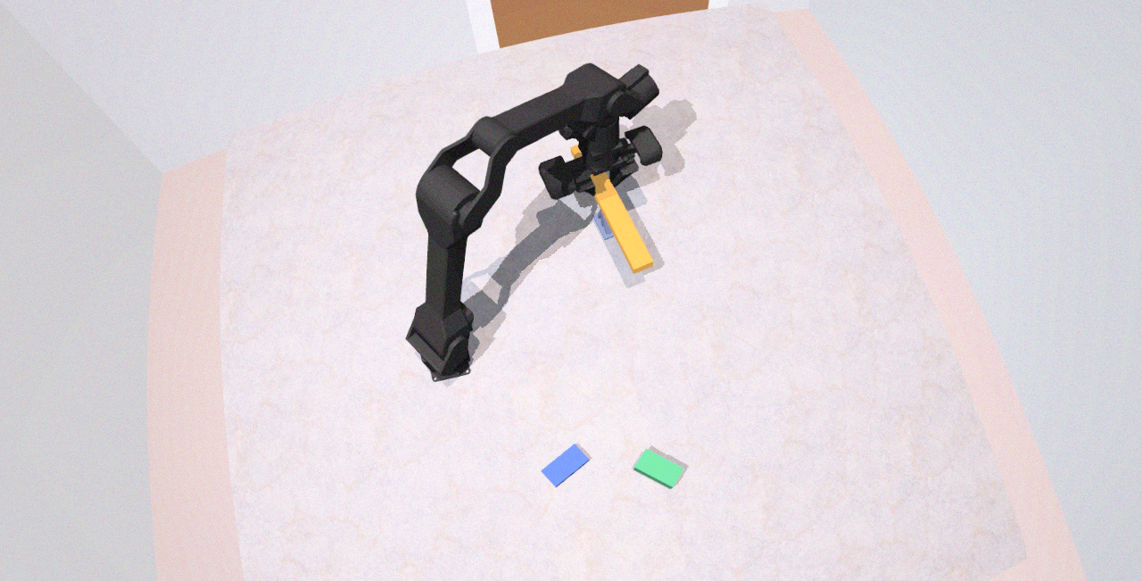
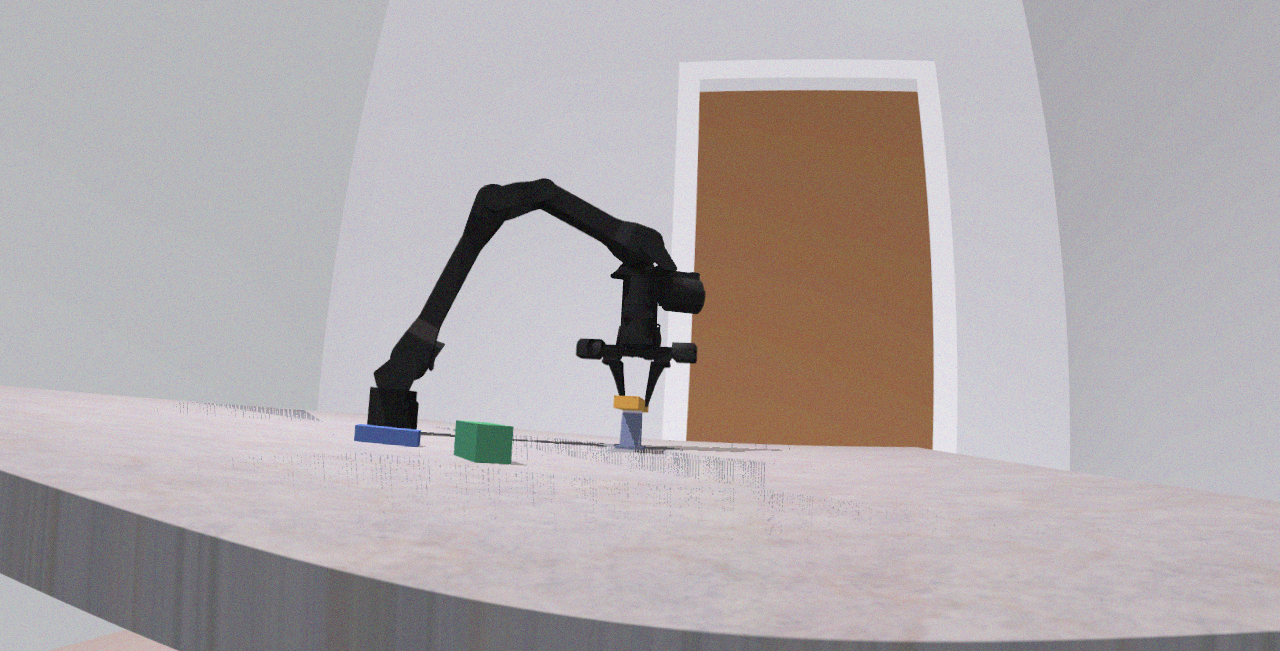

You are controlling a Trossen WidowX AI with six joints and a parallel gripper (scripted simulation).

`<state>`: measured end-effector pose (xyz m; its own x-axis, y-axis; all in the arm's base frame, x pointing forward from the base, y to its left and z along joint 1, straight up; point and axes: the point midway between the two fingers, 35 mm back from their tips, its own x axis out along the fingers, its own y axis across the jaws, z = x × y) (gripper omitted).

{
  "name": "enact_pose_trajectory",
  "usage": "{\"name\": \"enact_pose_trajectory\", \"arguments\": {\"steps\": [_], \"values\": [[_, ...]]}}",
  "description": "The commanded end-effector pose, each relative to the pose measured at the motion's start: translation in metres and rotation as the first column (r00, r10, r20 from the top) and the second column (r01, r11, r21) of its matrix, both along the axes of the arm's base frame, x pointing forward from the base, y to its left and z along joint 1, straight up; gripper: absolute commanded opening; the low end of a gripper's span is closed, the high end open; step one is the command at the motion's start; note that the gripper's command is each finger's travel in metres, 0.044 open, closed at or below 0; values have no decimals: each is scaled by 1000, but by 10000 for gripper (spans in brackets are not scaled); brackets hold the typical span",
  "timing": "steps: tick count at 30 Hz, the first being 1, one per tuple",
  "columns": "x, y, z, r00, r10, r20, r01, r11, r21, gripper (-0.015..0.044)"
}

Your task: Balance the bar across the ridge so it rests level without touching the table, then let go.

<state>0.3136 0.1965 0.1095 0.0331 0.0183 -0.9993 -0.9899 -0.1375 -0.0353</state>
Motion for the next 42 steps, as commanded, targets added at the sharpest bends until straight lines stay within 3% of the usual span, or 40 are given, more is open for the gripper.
{"name": "enact_pose_trajectory", "arguments": {"steps": [1,6,13,42], "values": [[0,0,0,1000,0,-1,0,1000,0,0],[0,0,0,1000,0,-1,0,1000,0,0],[0,0,0,1000,0,-1,0,1000,0,167],[0,0,0,1000,0,-1,0,1000,0,171]]}}
